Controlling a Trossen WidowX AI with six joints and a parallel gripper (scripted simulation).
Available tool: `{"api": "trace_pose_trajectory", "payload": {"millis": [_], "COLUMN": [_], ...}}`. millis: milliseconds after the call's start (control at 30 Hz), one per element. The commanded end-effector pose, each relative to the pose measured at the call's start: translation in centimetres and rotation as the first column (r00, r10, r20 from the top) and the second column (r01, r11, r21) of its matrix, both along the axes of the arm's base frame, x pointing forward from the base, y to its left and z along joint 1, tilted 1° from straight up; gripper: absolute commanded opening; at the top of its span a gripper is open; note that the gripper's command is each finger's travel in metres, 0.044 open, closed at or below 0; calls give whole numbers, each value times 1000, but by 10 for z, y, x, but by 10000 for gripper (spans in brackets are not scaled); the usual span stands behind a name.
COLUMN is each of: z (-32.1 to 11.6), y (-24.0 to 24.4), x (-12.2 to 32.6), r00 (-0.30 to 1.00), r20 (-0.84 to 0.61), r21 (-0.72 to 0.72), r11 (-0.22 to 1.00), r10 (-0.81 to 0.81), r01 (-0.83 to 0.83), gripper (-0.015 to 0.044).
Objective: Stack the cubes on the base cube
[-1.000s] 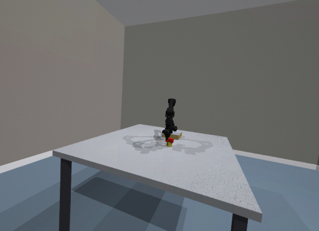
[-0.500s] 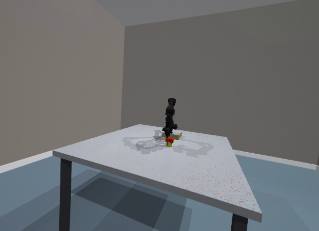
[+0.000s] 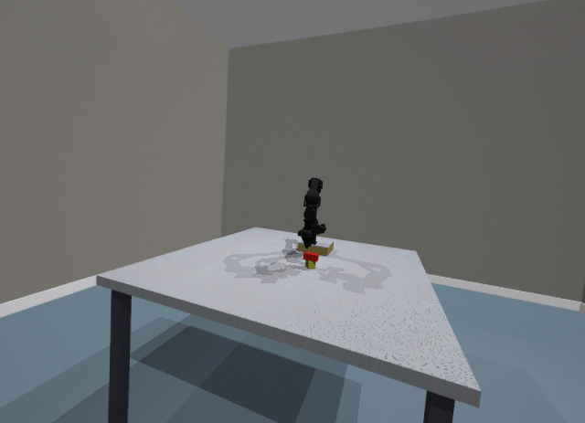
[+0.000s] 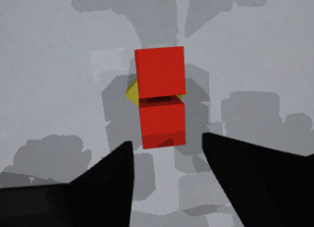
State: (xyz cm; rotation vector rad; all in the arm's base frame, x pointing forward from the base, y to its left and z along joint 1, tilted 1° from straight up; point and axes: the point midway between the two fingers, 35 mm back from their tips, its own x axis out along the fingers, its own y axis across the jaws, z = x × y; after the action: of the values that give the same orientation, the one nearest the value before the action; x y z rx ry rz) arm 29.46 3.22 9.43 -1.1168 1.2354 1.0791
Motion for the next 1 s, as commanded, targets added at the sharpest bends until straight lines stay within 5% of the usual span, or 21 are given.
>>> {"api": "trace_pose_trajectory", "payload": {"millis": [0,533,767,967], "z": [8,24,24,26], "y": [0,0,49,130], "x": [0,-1,-5,-30], "r00": [1000,1000,1000,1000], "r20": [7,7,3,2], "r21": [1,1,4,11], "r11": [1000,1000,1000,1000], "r10": [0,0,0,0], "r01": [0,0,0,0], "gripper": [205,205,389,400]}}
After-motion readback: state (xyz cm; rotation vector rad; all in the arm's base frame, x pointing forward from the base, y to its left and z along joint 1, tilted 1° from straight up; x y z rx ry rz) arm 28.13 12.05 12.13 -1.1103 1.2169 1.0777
